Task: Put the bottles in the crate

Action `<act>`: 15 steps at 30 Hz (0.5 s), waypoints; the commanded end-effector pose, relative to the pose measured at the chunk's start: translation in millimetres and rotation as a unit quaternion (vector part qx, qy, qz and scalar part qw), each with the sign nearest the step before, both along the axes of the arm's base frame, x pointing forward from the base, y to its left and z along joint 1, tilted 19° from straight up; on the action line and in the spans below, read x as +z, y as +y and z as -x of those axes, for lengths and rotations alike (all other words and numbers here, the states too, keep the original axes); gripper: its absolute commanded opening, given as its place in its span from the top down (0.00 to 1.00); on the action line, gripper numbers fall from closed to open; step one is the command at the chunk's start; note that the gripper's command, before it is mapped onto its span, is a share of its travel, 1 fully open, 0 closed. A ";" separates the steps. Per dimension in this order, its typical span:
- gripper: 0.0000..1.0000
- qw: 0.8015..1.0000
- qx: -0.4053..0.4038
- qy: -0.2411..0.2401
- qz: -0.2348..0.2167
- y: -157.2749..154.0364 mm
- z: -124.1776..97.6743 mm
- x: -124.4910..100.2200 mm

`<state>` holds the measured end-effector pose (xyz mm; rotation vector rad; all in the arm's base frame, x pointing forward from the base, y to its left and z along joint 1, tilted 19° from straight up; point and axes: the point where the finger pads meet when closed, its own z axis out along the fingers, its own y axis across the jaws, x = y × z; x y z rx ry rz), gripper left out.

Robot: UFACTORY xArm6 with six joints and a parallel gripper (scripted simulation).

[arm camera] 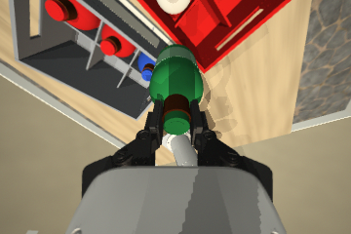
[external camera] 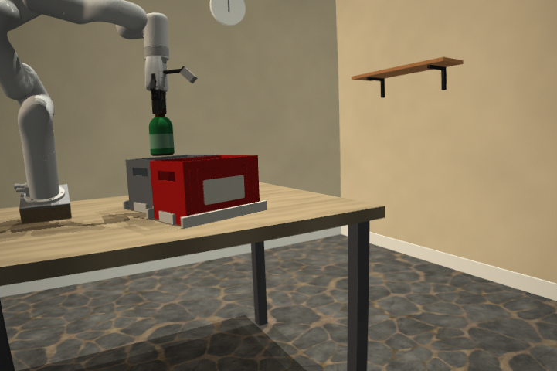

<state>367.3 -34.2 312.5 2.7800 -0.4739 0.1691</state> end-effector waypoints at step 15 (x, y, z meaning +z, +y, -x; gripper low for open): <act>1.00 1.000 0.000 -0.002 0.000 30.5 9.8 -9.4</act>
